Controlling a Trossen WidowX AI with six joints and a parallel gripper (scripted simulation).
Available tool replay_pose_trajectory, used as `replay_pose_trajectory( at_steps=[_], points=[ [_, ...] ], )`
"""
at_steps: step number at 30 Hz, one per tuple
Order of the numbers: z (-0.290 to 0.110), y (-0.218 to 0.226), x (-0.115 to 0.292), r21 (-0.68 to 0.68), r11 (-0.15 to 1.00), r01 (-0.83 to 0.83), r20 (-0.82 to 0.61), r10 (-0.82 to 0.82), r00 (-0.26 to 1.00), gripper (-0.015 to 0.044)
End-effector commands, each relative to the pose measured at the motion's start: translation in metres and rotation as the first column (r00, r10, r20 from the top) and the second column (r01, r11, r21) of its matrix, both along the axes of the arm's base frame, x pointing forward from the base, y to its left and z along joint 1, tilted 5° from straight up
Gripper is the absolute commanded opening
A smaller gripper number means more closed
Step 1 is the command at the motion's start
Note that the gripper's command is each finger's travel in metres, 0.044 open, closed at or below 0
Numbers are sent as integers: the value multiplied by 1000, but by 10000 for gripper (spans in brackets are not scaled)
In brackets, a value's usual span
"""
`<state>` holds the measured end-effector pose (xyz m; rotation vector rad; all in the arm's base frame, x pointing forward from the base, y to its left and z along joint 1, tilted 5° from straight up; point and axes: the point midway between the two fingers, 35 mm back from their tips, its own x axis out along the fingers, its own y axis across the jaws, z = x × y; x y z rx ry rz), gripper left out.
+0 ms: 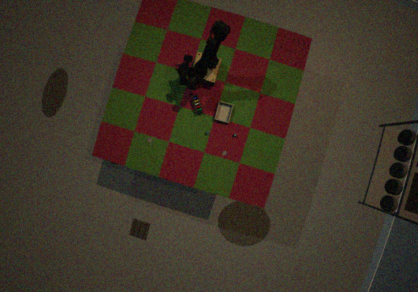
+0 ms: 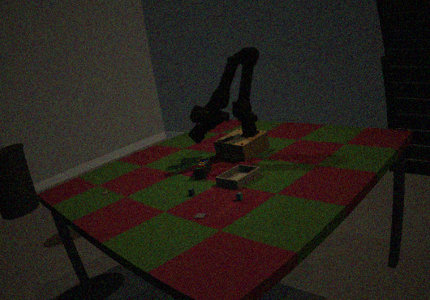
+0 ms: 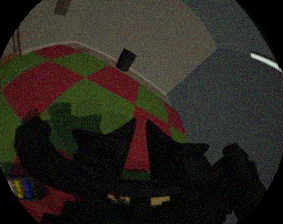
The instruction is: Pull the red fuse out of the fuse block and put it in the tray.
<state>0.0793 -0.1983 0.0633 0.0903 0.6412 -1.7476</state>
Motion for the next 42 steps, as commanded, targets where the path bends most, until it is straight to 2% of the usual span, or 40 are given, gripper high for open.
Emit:
replay_pose_trajectory(
  at_steps=[1,11,16,20,26,32,37,42],
  points=[
    [-11,14,76,555,726,-406,-397,660,638,74],
    [-15,36,117,811,374,-449,-354,926,132,74],
    [-16,49,136,895,188,-404,-267,952,-149,74],
    [-15,60,150,939,48,-341,-180,914,-365,74],
    [-13,78,171,967,-127,-222,-46,767,-640,74],
    [-10,99,190,963,-259,-80,71,527,-847,74],
    [-6,117,204,942,-333,51,145,263,-954,74],
    [-1,137,217,913,-368,175,179,-23,-984,74]
  ],
)
